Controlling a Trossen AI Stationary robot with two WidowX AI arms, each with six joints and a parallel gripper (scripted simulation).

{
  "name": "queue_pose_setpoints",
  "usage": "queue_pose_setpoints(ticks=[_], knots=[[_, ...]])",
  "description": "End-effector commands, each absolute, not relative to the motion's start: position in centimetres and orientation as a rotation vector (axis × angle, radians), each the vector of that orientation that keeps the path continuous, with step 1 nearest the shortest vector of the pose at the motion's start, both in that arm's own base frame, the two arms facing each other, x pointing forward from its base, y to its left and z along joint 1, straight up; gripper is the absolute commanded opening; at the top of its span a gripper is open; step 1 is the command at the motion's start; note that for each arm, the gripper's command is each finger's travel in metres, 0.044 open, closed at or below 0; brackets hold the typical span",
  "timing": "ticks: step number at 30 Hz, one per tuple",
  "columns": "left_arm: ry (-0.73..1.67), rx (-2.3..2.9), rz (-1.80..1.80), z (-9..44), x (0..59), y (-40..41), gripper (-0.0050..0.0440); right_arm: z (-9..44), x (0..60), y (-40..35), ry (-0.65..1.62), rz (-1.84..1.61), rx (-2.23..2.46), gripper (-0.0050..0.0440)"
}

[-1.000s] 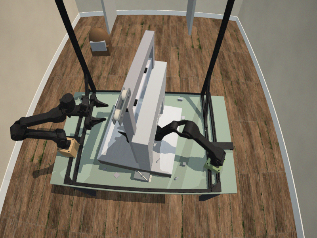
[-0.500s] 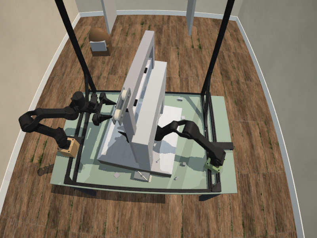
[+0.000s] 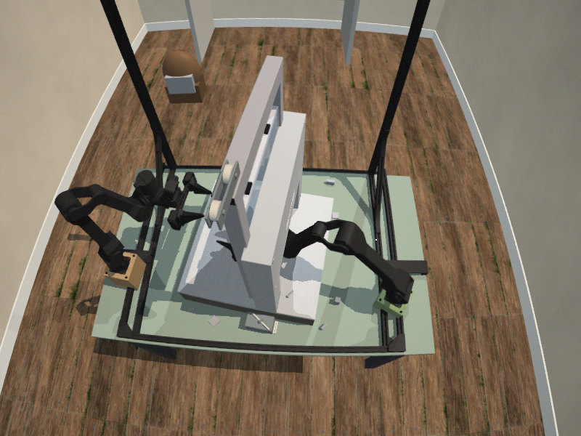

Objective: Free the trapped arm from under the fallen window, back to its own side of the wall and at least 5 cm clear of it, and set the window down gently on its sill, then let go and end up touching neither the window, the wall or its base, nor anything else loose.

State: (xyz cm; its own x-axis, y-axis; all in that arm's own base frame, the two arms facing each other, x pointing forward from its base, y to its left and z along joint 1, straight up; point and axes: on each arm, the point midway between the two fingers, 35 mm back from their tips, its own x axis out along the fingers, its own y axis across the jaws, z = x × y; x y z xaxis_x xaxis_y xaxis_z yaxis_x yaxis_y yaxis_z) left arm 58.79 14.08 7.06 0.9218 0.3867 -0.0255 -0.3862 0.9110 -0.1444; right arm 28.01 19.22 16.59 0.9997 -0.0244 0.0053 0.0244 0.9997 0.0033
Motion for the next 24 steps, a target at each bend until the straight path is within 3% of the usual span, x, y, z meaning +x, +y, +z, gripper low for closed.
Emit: queue_pose_setpoints(ticks=[1, 7, 17, 24], knots=[[-0.008, -0.161, 0.401, 7.2, 58.8, 14.1, 0.04, 15.4, 27.5, 19.1, 0.001, -0.038, -0.001, 0.04], [-0.008, -0.161, 0.401, 7.2, 58.8, 14.1, 0.04, 15.4, 27.7, 19.2, 0.001, -0.039, 0.001, 0.04], [-0.008, -0.161, 0.401, 7.2, 58.8, 14.1, 0.04, 18.0, 37.2, 18.5, -0.001, -0.039, 0.002, 0.04], [-0.008, -0.161, 0.401, 7.2, 58.8, 14.1, 0.04, 18.2, 37.5, 18.4, 0.0, -0.038, 0.0, 0.04]])
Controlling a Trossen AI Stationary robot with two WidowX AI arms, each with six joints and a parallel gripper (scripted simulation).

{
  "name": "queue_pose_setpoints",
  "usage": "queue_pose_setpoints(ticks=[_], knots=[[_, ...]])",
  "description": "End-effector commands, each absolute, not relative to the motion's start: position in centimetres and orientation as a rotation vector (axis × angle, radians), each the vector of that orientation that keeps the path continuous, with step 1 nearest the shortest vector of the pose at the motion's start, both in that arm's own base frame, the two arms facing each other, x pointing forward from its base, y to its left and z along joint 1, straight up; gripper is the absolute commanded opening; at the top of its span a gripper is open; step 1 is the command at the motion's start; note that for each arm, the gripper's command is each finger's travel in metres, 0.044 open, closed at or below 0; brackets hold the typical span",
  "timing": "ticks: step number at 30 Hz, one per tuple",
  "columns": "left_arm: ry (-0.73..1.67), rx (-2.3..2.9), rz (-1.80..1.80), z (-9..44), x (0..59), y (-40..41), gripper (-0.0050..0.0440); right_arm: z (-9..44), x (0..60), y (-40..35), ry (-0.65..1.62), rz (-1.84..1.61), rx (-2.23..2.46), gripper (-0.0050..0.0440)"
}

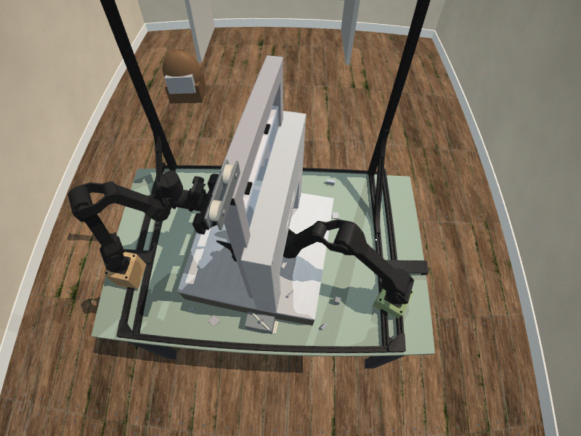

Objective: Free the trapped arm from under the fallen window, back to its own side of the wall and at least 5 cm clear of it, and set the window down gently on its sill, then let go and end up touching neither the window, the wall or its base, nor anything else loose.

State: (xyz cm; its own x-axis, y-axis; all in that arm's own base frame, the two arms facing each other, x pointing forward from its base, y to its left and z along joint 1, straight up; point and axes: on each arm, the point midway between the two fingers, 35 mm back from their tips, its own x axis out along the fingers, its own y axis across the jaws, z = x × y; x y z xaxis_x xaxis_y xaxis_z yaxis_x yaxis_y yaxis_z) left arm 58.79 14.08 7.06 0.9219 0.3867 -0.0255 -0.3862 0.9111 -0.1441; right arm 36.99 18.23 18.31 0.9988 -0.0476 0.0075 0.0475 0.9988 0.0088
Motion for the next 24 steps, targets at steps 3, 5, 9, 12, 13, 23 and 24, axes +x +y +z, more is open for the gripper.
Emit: queue_pose_setpoints(ticks=[3, 5, 9, 12, 13, 23, 24], knots=[[-0.008, -0.161, 0.401, 7.2, 58.8, 14.1, 0.04, 21.2, 37.3, 18.6, 0.0, -0.038, 0.0, 0.04], [-0.008, -0.161, 0.401, 7.2, 58.8, 14.1, 0.04, 21.4, 37.2, 18.6, 0.0, -0.039, 0.0, 0.04], [-0.008, -0.161, 0.401, 7.2, 58.8, 14.1, 0.04, 21.4, 37.2, 18.6, 0.0, -0.039, 0.0, 0.04], [-0.008, -0.161, 0.401, 7.2, 58.8, 14.1, 0.04, 21.5, 37.6, 18.7, 0.0, -0.039, 0.0, 0.04], [-0.008, -0.161, 0.401, 7.2, 58.8, 14.1, 0.04, 21.5, 37.8, 18.7, 0.0, -0.039, 0.0, 0.04], [-0.008, -0.161, 0.401, 7.2, 58.8, 14.1, 0.04, 21.5, 39.1, 18.8, 0.0, -0.039, 0.0, 0.04], [-0.008, -0.161, 0.401, 7.2, 58.8, 14.1, 0.04, 21.5, 39.3, 18.8, 0.0, -0.039, 0.0, 0.04]])
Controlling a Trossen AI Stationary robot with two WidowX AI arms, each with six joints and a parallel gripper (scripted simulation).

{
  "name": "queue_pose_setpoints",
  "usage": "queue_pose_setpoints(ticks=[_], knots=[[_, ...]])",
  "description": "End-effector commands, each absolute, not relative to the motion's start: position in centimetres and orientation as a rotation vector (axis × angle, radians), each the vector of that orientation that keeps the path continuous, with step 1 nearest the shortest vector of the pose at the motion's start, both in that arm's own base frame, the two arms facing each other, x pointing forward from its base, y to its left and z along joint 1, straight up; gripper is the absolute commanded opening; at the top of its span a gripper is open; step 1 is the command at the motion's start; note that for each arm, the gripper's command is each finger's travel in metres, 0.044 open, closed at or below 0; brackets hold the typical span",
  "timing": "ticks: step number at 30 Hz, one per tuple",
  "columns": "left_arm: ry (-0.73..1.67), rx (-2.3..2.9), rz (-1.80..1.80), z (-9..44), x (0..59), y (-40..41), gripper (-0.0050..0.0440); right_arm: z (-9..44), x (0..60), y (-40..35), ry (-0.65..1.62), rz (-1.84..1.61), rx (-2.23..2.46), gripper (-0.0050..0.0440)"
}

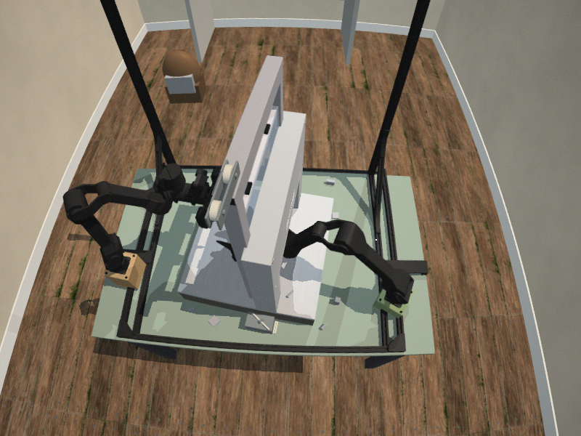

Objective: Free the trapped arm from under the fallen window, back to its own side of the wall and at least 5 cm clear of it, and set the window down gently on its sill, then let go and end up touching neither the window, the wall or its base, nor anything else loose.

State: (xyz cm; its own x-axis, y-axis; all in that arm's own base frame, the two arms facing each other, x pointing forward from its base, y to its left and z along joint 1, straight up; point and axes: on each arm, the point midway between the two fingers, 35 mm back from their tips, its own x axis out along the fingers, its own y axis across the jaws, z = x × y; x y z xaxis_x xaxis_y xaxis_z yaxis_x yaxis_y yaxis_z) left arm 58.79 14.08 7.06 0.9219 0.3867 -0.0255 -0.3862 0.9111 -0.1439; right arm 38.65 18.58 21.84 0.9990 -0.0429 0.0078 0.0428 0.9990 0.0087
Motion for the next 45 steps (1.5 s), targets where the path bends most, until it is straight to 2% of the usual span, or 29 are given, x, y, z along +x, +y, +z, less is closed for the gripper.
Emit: queue_pose_setpoints(ticks=[1, 33, 45], knots=[[-0.008, -0.161, 0.401, 7.2, 58.8, 14.1, 0.04, 21.5, 39.4, 18.8, 0.0, -0.039, 0.0, 0.04], [-0.008, -0.161, 0.401, 7.2, 58.8, 14.1, 0.04, 21.4, 43.4, 18.6, 0.0, -0.039, 0.0, 0.04], [-0.008, -0.161, 0.401, 7.2, 58.8, 14.1, 0.04, 24.5, 43.5, 18.6, 0.0, -0.039, 0.0, 0.04]])
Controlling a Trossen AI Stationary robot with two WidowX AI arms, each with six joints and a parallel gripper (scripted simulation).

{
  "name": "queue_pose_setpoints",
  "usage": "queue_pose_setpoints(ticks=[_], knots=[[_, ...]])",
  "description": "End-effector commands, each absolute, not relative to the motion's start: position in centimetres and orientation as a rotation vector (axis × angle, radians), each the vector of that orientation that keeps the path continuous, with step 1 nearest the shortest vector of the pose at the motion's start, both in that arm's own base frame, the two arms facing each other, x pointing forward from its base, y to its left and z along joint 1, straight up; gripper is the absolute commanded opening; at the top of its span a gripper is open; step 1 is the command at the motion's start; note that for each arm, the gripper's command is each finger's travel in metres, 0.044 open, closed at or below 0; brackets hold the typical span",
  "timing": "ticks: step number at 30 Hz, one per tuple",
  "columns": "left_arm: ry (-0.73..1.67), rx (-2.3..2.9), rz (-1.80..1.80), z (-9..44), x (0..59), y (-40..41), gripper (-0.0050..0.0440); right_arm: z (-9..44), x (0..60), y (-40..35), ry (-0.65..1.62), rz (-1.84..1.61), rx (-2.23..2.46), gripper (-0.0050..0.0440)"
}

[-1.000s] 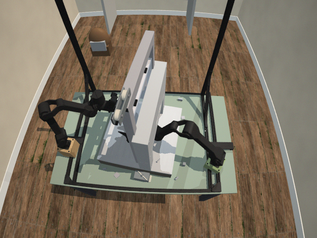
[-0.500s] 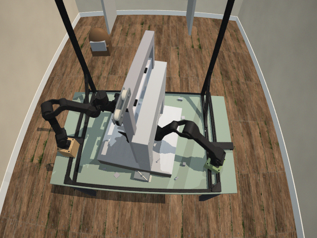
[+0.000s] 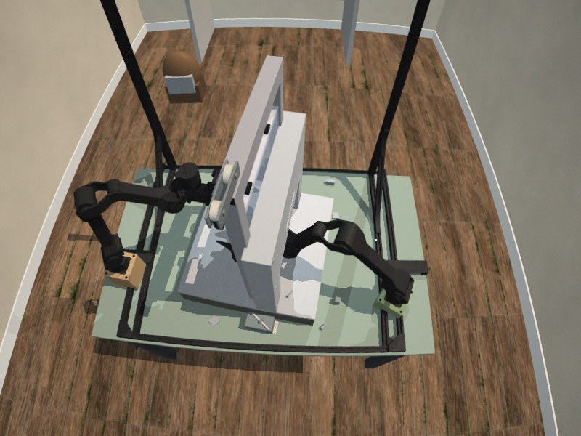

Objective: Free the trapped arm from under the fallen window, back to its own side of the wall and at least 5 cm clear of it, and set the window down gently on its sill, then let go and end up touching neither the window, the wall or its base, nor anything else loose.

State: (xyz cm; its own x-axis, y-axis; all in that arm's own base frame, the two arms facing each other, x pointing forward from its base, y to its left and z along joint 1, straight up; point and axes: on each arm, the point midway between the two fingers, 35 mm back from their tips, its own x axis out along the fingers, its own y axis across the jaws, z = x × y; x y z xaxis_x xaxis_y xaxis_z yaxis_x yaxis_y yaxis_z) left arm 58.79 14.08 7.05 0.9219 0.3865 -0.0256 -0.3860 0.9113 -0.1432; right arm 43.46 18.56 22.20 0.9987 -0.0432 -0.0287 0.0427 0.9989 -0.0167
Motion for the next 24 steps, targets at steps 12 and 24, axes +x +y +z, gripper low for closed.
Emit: queue_pose_setpoints(ticks=[12, 24], knots=[[-0.008, -0.161, 0.401, 7.2, 58.8, 14.1, 0.04, 27.4, 43.5, 18.6, -0.023, -0.038, 0.0, 0.04], [-0.008, -0.161, 0.401, 7.2, 58.8, 14.1, 0.04, 29.6, 43.5, 18.7, -0.096, -0.036, -0.002, 0.04]])
